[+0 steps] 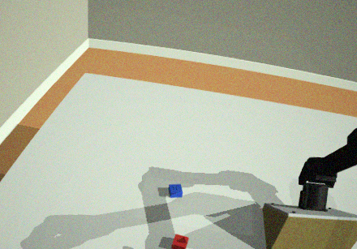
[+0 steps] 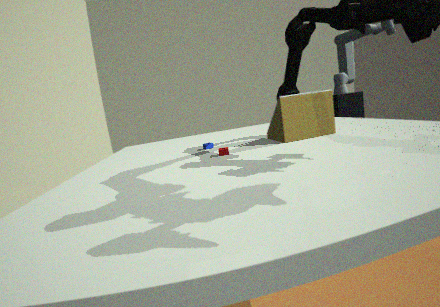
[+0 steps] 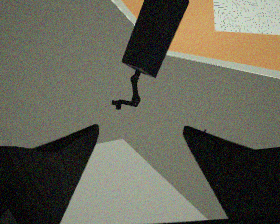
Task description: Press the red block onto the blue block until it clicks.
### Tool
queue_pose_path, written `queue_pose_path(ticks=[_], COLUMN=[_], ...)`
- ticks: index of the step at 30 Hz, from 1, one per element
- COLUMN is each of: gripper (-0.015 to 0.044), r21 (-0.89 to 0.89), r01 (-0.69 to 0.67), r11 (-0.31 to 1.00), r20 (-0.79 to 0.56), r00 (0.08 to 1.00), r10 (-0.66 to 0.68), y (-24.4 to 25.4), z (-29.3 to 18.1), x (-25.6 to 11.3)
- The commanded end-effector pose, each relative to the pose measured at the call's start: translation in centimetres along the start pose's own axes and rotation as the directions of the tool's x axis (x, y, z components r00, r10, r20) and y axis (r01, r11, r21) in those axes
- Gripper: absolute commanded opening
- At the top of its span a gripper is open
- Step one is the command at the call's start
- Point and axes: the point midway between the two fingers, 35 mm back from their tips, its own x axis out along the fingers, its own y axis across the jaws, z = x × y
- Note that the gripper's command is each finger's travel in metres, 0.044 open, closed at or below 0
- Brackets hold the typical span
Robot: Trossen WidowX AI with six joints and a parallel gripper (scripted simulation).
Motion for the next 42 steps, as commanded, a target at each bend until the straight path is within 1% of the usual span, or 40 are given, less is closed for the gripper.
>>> queue_pose_path(ticks=[1, 5, 8, 12, 16, 22, 28, 32, 36, 39, 42], gripper=[0.0440, 0.0440, 0.0440, 0.0440, 0.0440, 0.0440, 0.0440, 0.0440, 0.0440, 0.0440, 0.0440], r21=[-0.058, -0.126, -0.178, -0.234, -0.259, -0.210, -0.067, 0.077, 0.228, 0.277, 0.281], r01=[-0.130, -0.225, -0.253, -0.234, -0.161, -0.002, 0.212, 0.381, 0.544, 0.598, 0.602], r11=[0.990, 0.966, 0.951, 0.944, 0.952, 0.978, 0.975, 0.921, 0.807, 0.752, 0.748], r20=[0.104, 0.261, 0.385, 0.547, 0.695, 0.856, 0.952, 0.971, 0.948, 0.931, 0.930], r00=[0.985, 0.932, 0.872, 0.771, 0.654, 0.483, 0.307, 0.181, 0.064, 0.026, 0.023], r10=[0.135, 0.252, 0.304, 0.326, 0.299, 0.185, -0.002, -0.156, -0.311, -0.364, -0.367], y=[4.2, 7.8, 9.5, 10.5, 10.3, 7.9, 3.4, -0.6, -5.0, -7.4, -7.6], z=[1.3, 4.4, 7.0, 10.4, 13.6, 17.4, 20.1, 21.0, 21.1, 20.6, 20.6], x=[-4.2, -9.6, -13.9, -19.8, -26.1, -35.4, -44.5, -50.6, -56.2, -58.8, -59.0])
